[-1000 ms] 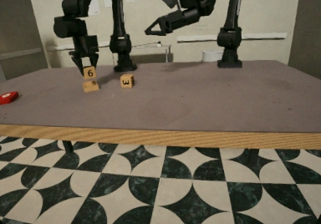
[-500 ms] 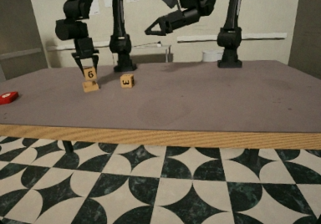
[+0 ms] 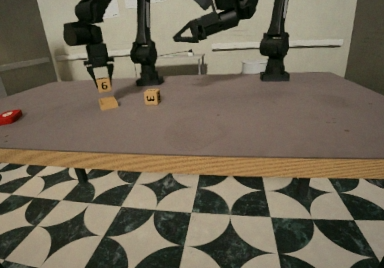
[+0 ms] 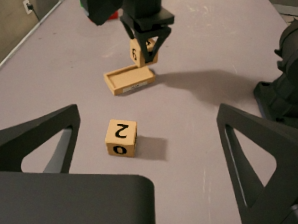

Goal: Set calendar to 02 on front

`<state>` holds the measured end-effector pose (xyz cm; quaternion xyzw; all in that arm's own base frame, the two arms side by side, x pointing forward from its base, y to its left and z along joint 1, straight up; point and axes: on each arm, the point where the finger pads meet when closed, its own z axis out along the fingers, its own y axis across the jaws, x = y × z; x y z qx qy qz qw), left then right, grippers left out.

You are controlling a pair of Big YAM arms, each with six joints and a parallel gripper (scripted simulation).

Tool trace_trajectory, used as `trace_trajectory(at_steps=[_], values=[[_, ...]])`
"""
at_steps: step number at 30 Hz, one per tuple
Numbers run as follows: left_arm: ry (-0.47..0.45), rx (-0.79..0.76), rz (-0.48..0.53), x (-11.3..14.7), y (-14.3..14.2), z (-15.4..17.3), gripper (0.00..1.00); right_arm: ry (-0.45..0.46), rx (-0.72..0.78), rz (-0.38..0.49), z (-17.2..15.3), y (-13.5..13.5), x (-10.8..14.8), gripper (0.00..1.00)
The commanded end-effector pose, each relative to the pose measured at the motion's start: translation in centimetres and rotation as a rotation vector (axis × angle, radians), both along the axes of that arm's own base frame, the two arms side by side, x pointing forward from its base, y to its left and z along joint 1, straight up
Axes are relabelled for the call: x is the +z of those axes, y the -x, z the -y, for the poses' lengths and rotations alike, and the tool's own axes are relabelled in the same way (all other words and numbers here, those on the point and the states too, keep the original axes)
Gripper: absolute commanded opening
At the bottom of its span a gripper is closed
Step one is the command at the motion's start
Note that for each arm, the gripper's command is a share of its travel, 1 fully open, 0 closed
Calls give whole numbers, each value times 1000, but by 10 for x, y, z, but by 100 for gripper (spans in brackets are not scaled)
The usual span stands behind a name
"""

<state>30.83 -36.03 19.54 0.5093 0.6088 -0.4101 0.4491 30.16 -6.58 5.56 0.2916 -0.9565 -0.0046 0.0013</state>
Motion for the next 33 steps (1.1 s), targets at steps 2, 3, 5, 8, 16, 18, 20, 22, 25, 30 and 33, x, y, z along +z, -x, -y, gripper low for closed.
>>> trace_trajectory(at_steps=[2,3,5,8,16,18,20,22,25,30,33], values=[[26,-6,54,23,-11,8,100,1,14,9,0,-9,-7,40],[26,-6,54,23,-11,8,100,1,14,9,0,-9,-7,40],[26,-6,54,23,-11,8,100,4,14,20,0,-9,-6,40],[26,-6,54,23,-11,8,100,4,14,22,0,-9,-6,40],[26,-6,54,23,-11,8,100,5,22,30,-8,-27,-13,40],[26,-6,54,23,-11,8,100,6,11,35,-4,-27,-11,40],[26,-6,54,23,-11,8,100,6,11,35,-4,-27,-11,40],[26,-6,54,23,-11,8,100,8,11,43,-4,-28,-8,40],[26,-6,54,23,-11,8,100,13,-2,63,1,-29,-3,40],[26,-6,54,23,-11,8,100,15,-7,73,3,-30,0,40],[26,-6,54,23,-11,8,100,4,9,20,-2,-24,-9,40]])
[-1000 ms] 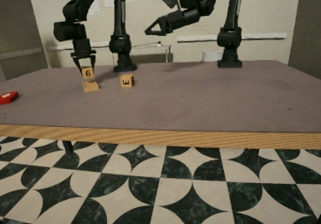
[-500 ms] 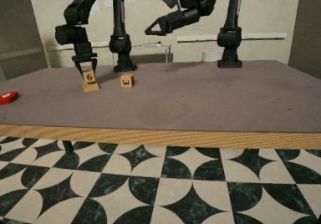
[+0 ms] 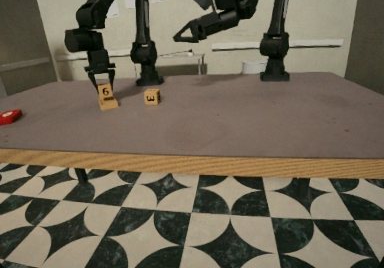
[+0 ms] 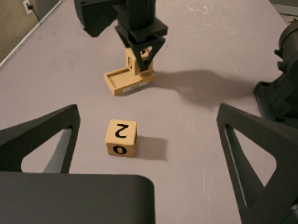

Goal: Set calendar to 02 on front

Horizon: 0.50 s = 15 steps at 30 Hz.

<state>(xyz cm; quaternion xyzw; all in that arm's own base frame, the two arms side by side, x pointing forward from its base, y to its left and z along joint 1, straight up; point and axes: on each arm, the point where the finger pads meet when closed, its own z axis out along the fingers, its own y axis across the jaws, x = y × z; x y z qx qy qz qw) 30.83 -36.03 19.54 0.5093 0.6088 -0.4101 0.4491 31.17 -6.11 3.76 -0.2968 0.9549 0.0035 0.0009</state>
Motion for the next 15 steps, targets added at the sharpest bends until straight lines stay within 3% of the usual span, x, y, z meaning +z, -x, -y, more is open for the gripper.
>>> trace_trajectory(at_steps=[1,4,12,15], values=[[26,-6,54,23,-11,8,100,1,15,4,3,-14,7,40],[26,-6,54,23,-11,8,100,3,17,15,2,-17,6,40],[26,-6,54,23,-11,8,100,-2,8,-10,-5,2,-25,40],[26,-6,54,23,-11,8,100,2,7,11,-1,-10,-26,40]])
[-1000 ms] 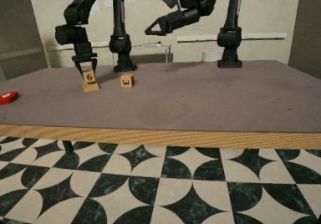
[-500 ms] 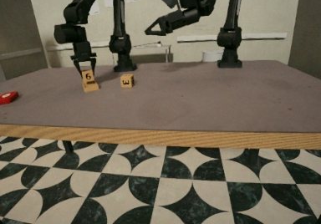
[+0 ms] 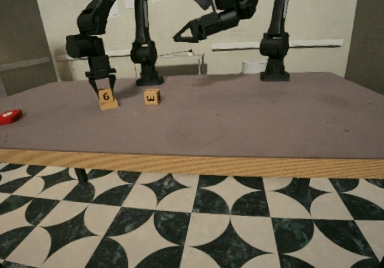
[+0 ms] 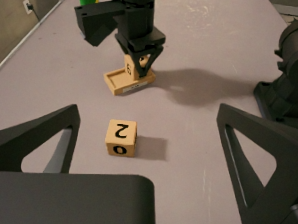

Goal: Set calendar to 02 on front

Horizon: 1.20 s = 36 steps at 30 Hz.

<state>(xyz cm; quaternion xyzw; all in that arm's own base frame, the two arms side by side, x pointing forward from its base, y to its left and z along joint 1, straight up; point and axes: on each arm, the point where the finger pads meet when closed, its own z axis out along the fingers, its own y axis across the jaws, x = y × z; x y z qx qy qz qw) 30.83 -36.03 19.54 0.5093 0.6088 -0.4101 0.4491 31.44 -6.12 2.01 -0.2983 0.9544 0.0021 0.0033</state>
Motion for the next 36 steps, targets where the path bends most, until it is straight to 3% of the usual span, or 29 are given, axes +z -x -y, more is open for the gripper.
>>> trace_trajectory(at_steps=[1,7,9,10,17,19,20,36], values=[[26,-6,54,23,-11,8,100,-2,3,-13,-3,3,-16,40],[26,-6,54,23,-11,8,100,-5,2,-20,-4,7,-20,40],[26,-6,54,23,-11,8,100,4,1,26,5,-15,7,40],[26,-6,54,23,-11,8,100,2,0,17,7,-13,11,40],[26,-6,54,23,-11,8,100,3,-2,21,6,-14,11,40],[26,-6,54,23,-11,8,100,3,-2,23,6,-15,11,63],[26,-6,54,23,-11,8,100,0,0,6,2,-6,5,69],[26,-6,54,23,-11,8,100,12,-5,78,-3,-20,39,69]])
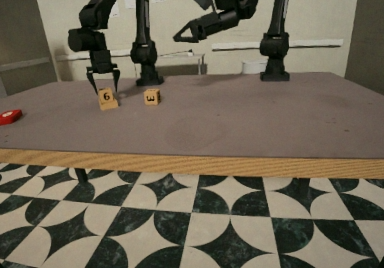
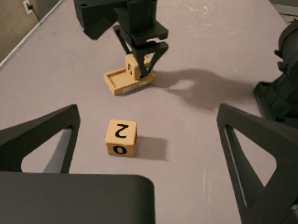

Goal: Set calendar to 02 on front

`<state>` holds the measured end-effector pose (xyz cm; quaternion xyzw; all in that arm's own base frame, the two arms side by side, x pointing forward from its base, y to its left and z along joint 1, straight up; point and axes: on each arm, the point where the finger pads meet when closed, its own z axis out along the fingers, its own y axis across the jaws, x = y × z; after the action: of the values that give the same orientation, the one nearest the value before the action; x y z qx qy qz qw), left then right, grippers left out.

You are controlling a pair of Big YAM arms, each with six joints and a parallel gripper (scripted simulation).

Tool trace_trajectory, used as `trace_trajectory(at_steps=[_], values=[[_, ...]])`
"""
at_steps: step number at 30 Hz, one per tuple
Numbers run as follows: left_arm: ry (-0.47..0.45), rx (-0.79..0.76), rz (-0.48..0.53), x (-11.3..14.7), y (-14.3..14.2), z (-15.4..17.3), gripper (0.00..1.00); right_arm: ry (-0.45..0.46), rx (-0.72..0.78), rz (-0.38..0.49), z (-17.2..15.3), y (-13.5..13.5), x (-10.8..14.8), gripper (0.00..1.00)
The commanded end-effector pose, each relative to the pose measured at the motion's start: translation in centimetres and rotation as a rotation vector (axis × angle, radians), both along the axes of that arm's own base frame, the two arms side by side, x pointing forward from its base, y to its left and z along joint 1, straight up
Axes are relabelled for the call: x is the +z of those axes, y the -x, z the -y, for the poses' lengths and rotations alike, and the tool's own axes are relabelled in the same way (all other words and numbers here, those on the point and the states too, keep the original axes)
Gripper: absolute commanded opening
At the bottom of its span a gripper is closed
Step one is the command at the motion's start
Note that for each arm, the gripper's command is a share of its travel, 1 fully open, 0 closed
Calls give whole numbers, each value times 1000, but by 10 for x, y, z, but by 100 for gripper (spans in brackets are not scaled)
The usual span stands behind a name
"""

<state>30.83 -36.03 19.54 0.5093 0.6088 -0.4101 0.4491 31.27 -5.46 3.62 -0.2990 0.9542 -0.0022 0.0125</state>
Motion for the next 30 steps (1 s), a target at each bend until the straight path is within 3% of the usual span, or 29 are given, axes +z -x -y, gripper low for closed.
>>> trace_trajectory(at_steps=[1,9,17,18,23,30], values=[[26,-6,54,23,-11,8,100,10,-6,58,4,-21,26,69],[26,-6,54,23,-11,8,100,10,-2,44,15,-22,37,69],[26,-6,54,23,-11,8,100,13,10,59,10,-19,101,69],[26,-6,54,23,-11,8,100,3,7,8,7,-7,85,69],[26,-6,54,23,-11,8,100,-3,-1,-18,5,-5,70,69],[24,-13,48,23,-7,10,100,-5,-25,2,3,-7,70,69]])
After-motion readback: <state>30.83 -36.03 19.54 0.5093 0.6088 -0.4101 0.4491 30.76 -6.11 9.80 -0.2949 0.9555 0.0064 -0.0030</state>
